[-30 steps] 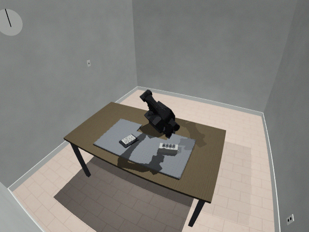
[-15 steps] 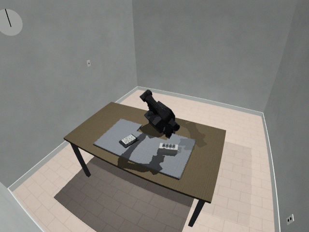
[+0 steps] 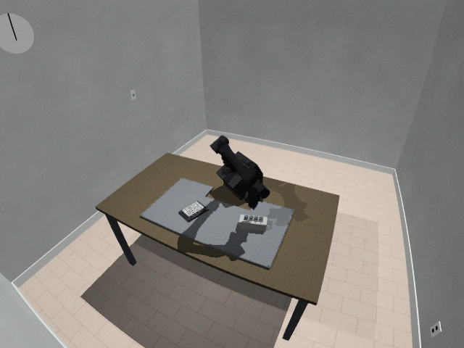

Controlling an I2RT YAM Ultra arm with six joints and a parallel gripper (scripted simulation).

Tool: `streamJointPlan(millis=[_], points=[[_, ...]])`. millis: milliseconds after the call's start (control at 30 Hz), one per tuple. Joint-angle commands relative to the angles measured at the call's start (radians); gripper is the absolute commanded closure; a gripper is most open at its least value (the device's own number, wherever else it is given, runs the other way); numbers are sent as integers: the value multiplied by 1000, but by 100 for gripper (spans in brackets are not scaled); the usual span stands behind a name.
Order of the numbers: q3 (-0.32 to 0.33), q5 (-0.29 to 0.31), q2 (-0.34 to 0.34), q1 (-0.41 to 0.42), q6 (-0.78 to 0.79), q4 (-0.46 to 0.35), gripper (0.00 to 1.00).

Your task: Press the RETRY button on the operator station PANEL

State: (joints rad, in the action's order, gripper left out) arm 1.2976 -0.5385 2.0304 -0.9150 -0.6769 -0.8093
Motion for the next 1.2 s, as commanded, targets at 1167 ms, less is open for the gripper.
streamJointPlan(millis=[1167], points=[[-43, 2, 54, 45, 64, 149, 100]])
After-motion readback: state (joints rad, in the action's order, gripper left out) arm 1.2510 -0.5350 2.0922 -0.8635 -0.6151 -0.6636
